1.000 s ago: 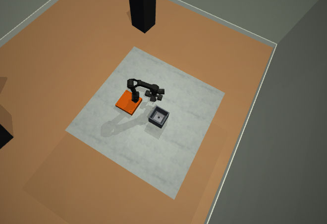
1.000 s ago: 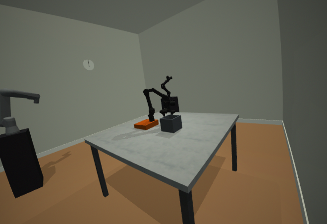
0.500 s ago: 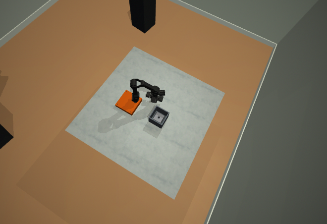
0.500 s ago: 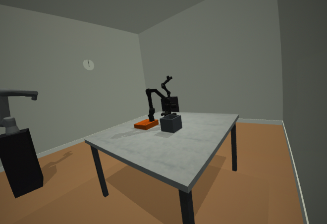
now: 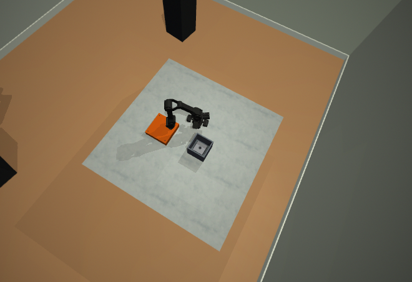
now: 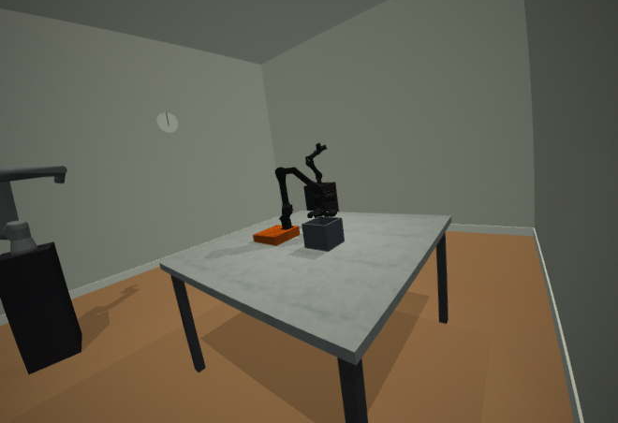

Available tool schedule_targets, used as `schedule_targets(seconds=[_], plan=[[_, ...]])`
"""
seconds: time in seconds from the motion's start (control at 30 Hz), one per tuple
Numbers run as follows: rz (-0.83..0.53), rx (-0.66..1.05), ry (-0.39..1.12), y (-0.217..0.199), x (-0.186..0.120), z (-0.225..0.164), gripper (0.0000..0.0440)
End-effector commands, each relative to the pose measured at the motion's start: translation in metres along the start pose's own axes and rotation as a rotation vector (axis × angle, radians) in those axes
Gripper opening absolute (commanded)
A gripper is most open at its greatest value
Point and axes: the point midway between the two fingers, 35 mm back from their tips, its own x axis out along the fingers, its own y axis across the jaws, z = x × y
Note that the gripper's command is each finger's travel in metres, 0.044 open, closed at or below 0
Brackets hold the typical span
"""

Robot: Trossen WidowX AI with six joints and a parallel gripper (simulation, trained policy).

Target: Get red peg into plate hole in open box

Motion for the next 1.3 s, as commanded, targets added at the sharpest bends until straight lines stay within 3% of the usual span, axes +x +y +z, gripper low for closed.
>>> schedule_targets(seconds=[0.0, 0.6, 1.0, 1.27], plan=[[0.031, 0.012, 0.022, 0.008, -0.008, -0.004, 0.0], [0.235, -0.001, 0.06, 0.052, -0.082, -0.005, 0.0], [0.33, 0.002, -0.007, 0.072, -0.139, 0.032, 0.0], [0.334, 0.033, -0.071, 0.075, -0.156, 0.066, 0.0]])
